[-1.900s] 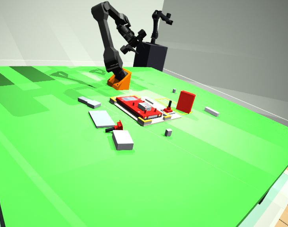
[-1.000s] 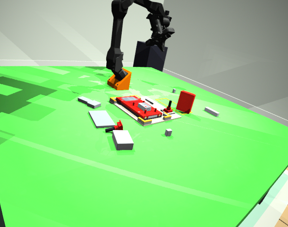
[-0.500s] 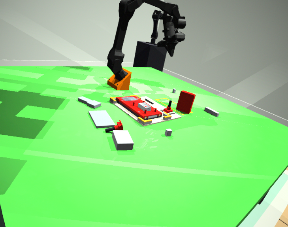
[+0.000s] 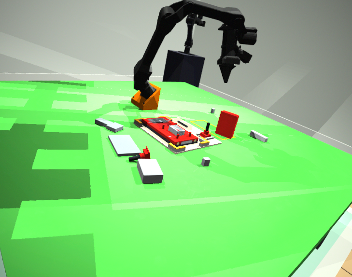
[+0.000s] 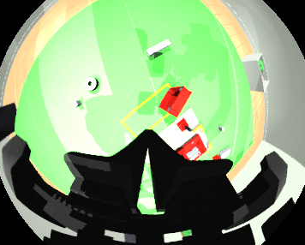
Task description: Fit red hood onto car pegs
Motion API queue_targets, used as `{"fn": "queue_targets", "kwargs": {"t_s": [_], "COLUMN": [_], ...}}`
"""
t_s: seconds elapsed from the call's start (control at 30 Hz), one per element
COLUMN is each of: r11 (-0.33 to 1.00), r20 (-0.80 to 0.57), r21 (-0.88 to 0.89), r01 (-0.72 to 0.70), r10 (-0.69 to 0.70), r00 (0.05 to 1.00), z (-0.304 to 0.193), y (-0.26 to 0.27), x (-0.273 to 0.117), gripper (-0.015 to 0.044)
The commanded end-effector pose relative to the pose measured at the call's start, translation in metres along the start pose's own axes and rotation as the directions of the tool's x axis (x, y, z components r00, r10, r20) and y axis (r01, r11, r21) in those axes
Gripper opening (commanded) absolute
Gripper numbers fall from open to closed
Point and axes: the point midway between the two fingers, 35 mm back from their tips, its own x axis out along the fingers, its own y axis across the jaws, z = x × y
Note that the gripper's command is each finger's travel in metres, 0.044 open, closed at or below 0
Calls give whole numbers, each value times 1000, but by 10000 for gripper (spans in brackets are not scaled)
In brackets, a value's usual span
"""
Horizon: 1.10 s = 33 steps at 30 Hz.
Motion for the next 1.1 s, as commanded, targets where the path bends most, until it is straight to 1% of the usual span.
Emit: {"fn": "queue_targets", "kwargs": {"t_s": [0.0, 0.27, 0.37, 0.57, 0.9, 1.07], "r11": [991, 921, 893, 891, 891, 891], "r20": [-48, -122, -141, -142, -142, -143], "r21": [128, 385, 447, 451, 451, 451], "r01": [-28, -58, -54, -54, -52, -52], "r10": [34, 114, 130, 131, 130, 130], "r00": [998, 986, 982, 981, 981, 981], "z": [7, 6, 4, 3, -2, -3], "y": [-33, -101, -117, -117, -113, -112], "x": [24, 73, 86, 93, 129, 131], "gripper": [0, 0, 0, 0, 0, 0]}}
